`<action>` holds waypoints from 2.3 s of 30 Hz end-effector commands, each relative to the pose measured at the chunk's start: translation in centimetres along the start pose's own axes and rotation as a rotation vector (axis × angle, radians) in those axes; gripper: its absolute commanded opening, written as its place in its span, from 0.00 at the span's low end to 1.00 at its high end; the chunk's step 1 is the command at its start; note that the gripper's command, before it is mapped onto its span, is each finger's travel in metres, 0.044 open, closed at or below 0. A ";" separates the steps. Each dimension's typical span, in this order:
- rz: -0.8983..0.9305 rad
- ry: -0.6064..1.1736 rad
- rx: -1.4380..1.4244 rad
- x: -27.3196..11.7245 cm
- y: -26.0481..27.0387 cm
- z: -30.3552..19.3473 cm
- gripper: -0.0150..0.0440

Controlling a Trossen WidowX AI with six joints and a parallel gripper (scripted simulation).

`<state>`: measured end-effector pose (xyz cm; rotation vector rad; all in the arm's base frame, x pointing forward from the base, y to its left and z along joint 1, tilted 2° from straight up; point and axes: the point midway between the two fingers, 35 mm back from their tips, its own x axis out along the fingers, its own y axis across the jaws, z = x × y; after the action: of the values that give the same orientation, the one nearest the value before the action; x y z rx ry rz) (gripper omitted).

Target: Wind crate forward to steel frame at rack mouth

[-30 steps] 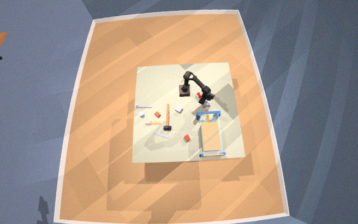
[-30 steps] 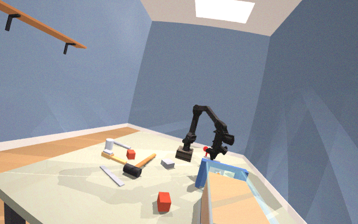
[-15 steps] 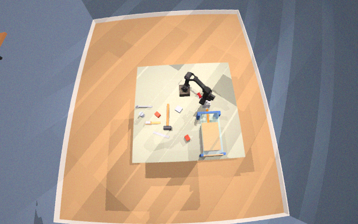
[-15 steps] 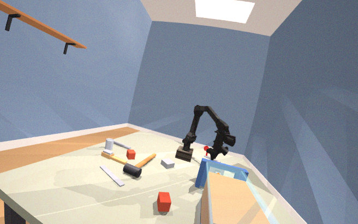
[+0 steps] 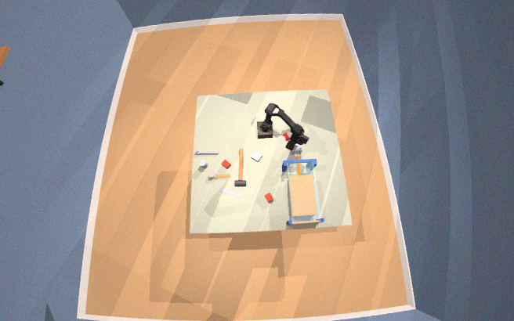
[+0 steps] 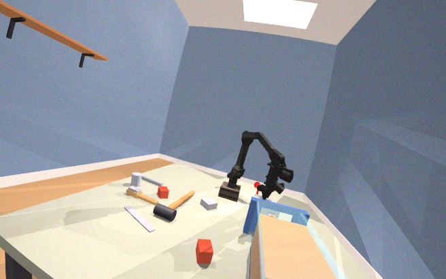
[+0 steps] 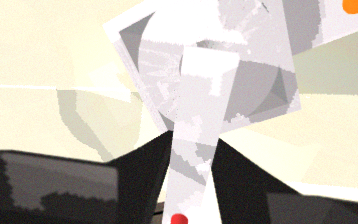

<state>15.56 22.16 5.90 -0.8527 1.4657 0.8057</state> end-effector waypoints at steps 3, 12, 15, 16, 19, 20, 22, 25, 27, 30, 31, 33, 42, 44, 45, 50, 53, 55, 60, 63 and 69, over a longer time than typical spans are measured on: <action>0.004 -0.005 0.069 0.2 0.3 0.1 0.25; 0.005 -0.003 0.069 0.6 0.3 0.1 0.25; 0.004 -0.002 0.065 0.7 0.3 0.1 0.25; 0.004 -0.002 0.055 0.7 0.2 0.1 0.25; 0.002 -0.001 0.027 1.0 0.1 0.1 0.25; 0.002 -0.001 0.026 1.1 0.1 0.1 0.25; 0.002 -0.001 0.026 1.1 0.1 0.1 0.25; 0.002 -0.001 0.025 1.3 0.1 0.1 0.25; 0.002 -0.001 0.031 1.3 0.1 0.1 0.25; 0.004 -0.002 0.069 1.4 0.2 0.1 0.25; 0.004 -0.002 0.068 1.4 0.2 0.0 0.25; 0.004 -0.002 0.068 1.4 0.3 0.0 0.25; 0.007 -0.004 0.113 1.5 0.4 0.0 0.25; 0.007 -0.004 0.113 1.5 0.4 0.0 0.25; 0.007 -0.004 0.113 1.5 0.4 0.0 0.25; 0.007 -0.004 0.113 1.5 0.4 0.0 0.25; 0.004 -0.002 0.066 1.5 0.2 0.0 0.25; 0.003 -0.001 0.044 1.5 0.1 0.0 0.25; 0.003 -0.001 0.041 1.5 0.1 0.0 0.25; 0.002 -0.001 0.033 1.5 0.1 0.0 0.25; 0.000 0.000 -0.003 1.5 -0.1 0.0 0.25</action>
<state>15.50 22.03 4.83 -0.8409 1.4655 0.7931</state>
